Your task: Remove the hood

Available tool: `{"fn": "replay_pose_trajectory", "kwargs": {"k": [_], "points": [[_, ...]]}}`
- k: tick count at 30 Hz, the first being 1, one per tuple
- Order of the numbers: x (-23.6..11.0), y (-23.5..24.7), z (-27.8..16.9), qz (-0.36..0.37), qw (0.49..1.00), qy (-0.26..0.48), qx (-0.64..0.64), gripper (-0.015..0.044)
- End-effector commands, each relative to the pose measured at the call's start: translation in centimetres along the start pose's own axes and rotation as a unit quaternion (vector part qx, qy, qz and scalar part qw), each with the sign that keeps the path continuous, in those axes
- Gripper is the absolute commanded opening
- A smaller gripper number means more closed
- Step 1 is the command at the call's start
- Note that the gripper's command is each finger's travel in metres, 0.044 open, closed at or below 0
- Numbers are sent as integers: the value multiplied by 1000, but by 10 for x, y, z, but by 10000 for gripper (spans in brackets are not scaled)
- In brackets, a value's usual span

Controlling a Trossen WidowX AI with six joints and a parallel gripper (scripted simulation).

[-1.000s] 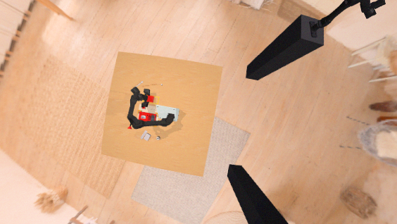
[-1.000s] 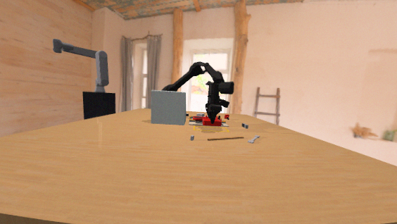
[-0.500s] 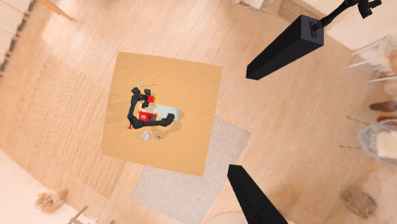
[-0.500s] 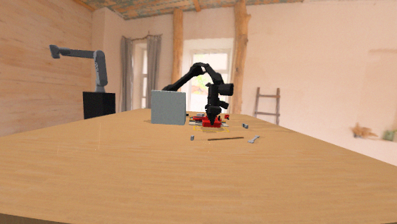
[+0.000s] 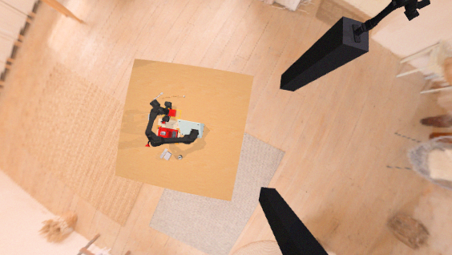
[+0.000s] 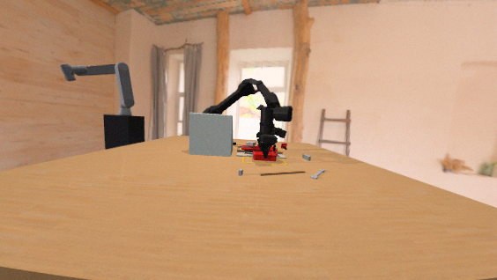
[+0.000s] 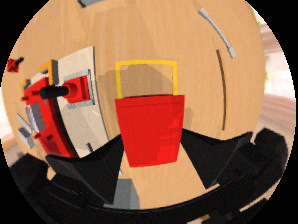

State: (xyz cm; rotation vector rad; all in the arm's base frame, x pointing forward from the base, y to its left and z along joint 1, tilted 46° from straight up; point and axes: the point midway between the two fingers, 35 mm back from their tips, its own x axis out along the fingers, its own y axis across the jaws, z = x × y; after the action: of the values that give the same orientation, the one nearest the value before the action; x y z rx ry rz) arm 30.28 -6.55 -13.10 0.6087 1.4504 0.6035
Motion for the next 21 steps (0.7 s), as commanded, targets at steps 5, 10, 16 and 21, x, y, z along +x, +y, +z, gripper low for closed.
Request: {"fn": "replay_pose_trajectory", "kwargs": {"k": [5,10,16,21], "points": [[4,0,0,2,1000,-2,3,0],[7,1,0,2,1000,-2,3,0],[10,1,0,2,1000,-2,3,0],[9,0,0,0,1000,0,0,53]]}}
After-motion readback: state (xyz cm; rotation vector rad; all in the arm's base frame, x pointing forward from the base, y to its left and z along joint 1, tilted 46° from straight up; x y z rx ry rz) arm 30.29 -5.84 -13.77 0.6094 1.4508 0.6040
